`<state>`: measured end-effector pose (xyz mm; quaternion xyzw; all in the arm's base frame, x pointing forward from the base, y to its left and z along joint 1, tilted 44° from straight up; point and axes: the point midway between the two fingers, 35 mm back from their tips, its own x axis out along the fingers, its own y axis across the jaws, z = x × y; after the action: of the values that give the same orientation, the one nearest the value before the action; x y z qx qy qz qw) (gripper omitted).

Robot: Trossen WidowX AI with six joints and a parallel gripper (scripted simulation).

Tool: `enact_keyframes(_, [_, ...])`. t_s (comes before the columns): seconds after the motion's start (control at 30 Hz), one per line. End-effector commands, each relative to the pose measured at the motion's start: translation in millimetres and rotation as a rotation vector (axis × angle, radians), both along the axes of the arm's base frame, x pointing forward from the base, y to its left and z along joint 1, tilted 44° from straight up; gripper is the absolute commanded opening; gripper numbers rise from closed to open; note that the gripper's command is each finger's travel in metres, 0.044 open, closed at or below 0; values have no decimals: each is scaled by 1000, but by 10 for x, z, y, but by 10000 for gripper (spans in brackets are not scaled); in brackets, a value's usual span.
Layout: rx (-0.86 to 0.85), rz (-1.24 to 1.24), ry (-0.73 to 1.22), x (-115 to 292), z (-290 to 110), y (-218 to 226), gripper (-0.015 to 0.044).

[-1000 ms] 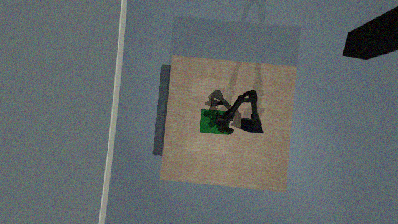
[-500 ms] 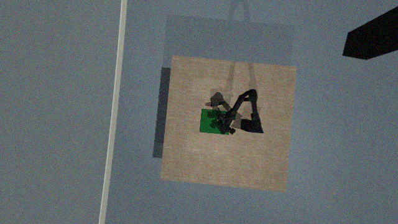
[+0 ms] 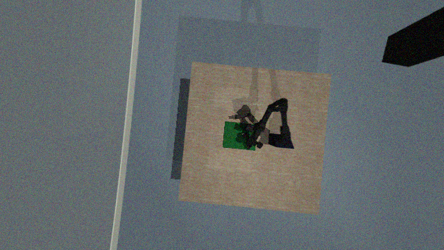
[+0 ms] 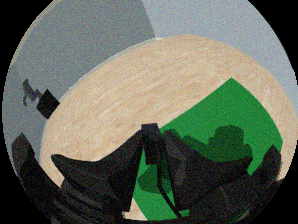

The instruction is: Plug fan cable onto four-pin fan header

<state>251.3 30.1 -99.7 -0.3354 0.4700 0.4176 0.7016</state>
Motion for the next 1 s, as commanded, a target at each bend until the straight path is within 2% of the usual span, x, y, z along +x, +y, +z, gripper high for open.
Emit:
enact_keyframes(0.0, [30, 17, -28, -19, 22, 4, 0])
enact_keyframes(0.97, [190, 131, -339, -14, 300, -72, 0])
